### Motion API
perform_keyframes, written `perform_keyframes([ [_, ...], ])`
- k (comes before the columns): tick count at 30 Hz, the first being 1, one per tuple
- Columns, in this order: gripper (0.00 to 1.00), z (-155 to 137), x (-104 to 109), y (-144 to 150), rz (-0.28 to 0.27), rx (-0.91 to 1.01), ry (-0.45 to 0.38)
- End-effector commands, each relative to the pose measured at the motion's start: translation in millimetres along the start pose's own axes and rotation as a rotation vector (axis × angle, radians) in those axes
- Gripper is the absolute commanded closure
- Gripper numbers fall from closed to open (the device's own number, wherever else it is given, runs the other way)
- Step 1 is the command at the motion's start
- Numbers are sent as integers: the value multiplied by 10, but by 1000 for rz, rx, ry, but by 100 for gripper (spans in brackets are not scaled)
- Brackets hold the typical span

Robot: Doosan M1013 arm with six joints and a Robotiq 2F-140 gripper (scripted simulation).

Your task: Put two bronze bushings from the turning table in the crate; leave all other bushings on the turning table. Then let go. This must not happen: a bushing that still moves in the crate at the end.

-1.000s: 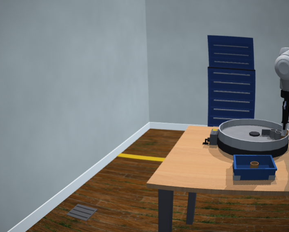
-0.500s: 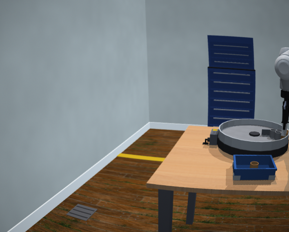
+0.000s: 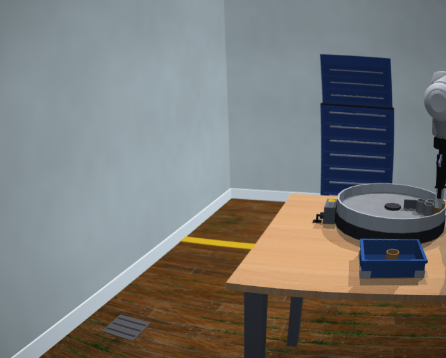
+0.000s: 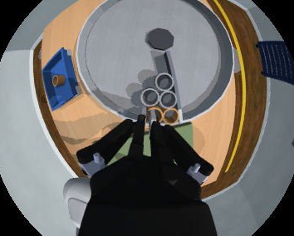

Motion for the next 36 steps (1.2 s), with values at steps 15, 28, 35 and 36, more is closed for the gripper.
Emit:
perform_keyframes([
  [15,100,7,590,2,2,1,0],
  [28,100,7,593,2,2,1,0],
  [35,100,7,593,2,2,1,0],
  [36,100,7,593,2,2,1,0],
])
Point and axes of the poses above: the point where the finger pads meet when closed, its own x axis back along the fingers, its own y axis across the jaws, z = x × y, the point moved 3 cm from there along x, back along the fingers, and after that the axes turned 15 degrees about -x, right-handed, at the moved point
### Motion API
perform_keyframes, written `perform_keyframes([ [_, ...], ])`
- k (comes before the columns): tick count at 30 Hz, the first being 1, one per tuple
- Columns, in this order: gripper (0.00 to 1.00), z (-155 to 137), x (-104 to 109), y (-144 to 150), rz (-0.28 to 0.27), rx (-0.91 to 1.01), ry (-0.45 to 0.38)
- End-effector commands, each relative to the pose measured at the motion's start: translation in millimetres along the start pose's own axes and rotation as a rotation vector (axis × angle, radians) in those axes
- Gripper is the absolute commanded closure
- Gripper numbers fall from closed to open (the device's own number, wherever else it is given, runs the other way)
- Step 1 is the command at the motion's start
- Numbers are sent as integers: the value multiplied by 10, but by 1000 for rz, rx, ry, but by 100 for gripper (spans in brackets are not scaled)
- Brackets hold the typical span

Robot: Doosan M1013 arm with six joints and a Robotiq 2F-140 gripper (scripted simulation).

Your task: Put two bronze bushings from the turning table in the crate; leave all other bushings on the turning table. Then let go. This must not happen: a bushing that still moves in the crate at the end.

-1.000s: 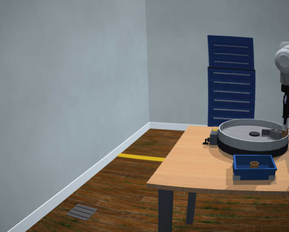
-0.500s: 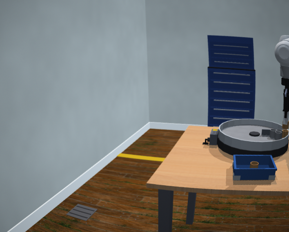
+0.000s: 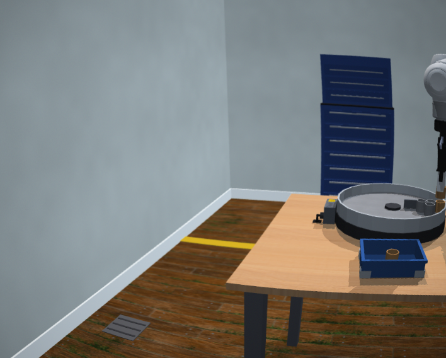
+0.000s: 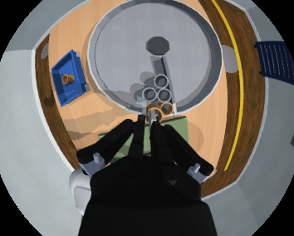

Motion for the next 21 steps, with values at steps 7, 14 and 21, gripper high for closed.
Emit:
perform_keyframes([
  [7,100,11,28,5,1,0,1],
  [14,100,11,28,5,1,0,1],
  [21,100,5,28,-21,1,0,1],
])
Point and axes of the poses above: the point where the finger pads meet when closed, its own x axis back along the fingers, its own y axis across the jaws, z = x × y, the point moved 3 cm from there along x, back along the fingers, and after that the axes turned 15 degrees about -x, right-handed, at the moved point
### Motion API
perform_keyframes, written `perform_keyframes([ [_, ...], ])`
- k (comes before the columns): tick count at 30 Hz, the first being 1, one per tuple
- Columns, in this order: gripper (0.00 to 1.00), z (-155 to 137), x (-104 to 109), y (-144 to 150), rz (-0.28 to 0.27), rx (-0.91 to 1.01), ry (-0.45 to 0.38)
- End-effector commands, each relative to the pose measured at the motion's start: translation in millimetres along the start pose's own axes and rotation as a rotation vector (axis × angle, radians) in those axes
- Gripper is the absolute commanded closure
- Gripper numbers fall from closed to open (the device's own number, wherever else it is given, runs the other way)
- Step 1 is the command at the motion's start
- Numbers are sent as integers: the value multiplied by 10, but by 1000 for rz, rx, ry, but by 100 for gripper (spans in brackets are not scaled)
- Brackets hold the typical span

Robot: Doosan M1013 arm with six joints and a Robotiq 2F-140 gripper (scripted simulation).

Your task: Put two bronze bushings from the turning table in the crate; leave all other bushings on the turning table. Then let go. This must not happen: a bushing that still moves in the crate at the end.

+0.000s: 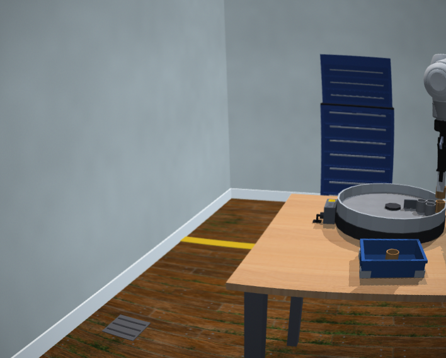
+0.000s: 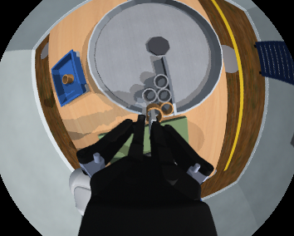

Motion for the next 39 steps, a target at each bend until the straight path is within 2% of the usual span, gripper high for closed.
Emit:
perform_keyframes([
  [1,100,4,26,-21,1,0,1],
  [8,100,-28,26,-169,1,0,1],
  [17,100,-145,27,-706,1,0,1],
  [19,100,-145,27,-706,1,0,1],
  [34,100,-412,28,-1941,1,0,1],
  [36,100,-412,28,-1941,1,0,1],
  [39,100,-481,28,-2258,1,0,1],
])
Point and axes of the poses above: the point where the finger pads meet when closed, its own x axis back along the fingers, its own y axis across the jaws, z = x × y, the point moved 3 cm from there along x, back along the fingers, and after that the axes turned 15 degrees about -x, right-handed, at the moved point
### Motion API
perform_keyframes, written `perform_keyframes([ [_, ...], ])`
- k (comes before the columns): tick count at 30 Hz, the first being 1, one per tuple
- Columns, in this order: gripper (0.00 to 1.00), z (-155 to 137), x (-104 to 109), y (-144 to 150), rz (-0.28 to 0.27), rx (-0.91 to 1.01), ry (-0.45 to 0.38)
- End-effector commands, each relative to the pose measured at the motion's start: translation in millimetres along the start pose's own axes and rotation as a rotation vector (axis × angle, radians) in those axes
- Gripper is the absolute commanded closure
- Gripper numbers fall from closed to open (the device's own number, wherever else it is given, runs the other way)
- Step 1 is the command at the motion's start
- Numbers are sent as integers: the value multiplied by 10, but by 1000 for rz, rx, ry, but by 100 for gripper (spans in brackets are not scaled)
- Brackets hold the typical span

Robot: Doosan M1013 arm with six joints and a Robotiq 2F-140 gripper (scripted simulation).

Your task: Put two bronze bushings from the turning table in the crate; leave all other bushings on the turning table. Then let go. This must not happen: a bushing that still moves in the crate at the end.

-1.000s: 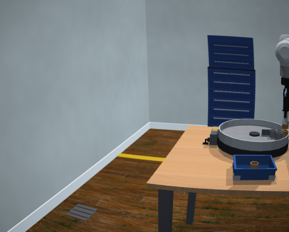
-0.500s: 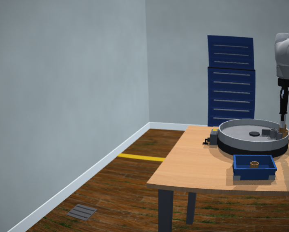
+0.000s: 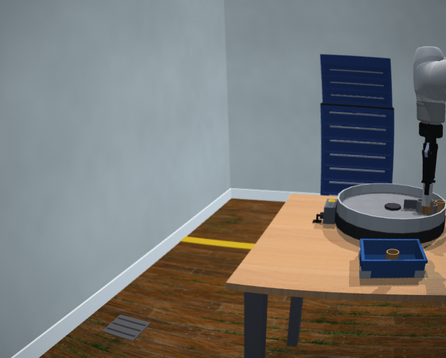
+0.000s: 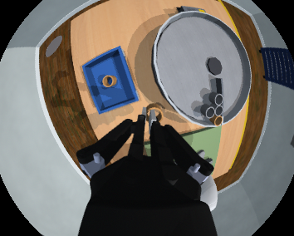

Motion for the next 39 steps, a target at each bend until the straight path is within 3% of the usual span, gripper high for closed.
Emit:
perform_keyframes([
  [1,100,-54,-2,-417,-2,-1,10],
  [12,100,-220,-5,-1183,-2,-1,10],
  [39,100,-238,-6,-1263,-2,-1,10],
])
Point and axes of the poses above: the point where the finger pads meet when closed, its own x axis back along the fingers, its own y axis across the jaws, z = x × y, the point moved 3 cm from there along x, back along the fingers, and after that the axes turned 15 degrees about -x, right-handed, at the moved point
